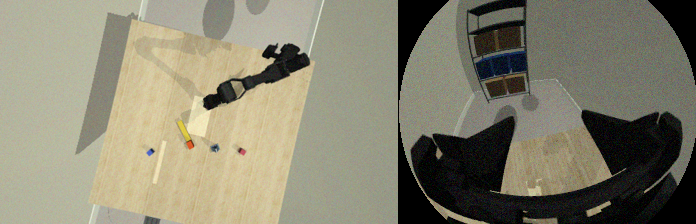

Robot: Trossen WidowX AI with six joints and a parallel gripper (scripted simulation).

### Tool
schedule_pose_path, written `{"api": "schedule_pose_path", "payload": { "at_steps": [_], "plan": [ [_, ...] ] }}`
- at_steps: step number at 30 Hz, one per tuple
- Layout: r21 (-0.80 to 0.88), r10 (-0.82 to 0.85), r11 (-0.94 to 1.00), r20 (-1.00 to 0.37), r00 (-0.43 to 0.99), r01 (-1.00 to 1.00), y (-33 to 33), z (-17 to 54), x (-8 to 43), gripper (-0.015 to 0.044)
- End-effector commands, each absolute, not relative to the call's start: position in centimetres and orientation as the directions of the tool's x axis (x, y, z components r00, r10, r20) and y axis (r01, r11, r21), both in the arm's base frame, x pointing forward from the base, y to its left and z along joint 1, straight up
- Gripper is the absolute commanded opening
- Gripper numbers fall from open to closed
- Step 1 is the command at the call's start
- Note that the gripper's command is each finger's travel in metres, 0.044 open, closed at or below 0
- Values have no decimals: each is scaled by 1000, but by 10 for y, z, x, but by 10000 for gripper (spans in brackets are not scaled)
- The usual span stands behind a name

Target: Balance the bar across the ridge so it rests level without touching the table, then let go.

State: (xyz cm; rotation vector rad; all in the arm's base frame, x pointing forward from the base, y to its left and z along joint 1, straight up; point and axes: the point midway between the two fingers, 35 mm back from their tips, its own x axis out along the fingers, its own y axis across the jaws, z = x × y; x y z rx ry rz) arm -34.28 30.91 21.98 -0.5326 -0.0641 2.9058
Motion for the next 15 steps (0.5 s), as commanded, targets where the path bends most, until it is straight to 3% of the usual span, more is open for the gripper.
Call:
{"api": "schedule_pose_path", "payload": {
  "at_steps": [1, 4, 15],
  "plan": [
    [-73, 193, -981, -348, -917, -178, 310, 220, -342, 374],
    [-38, 228, -972, -361, -904, -230, 321, 218, -329, 315],
    [124, 383, -874, -420, -823, -470, 368, 209, -266, 315]
  ]
}}
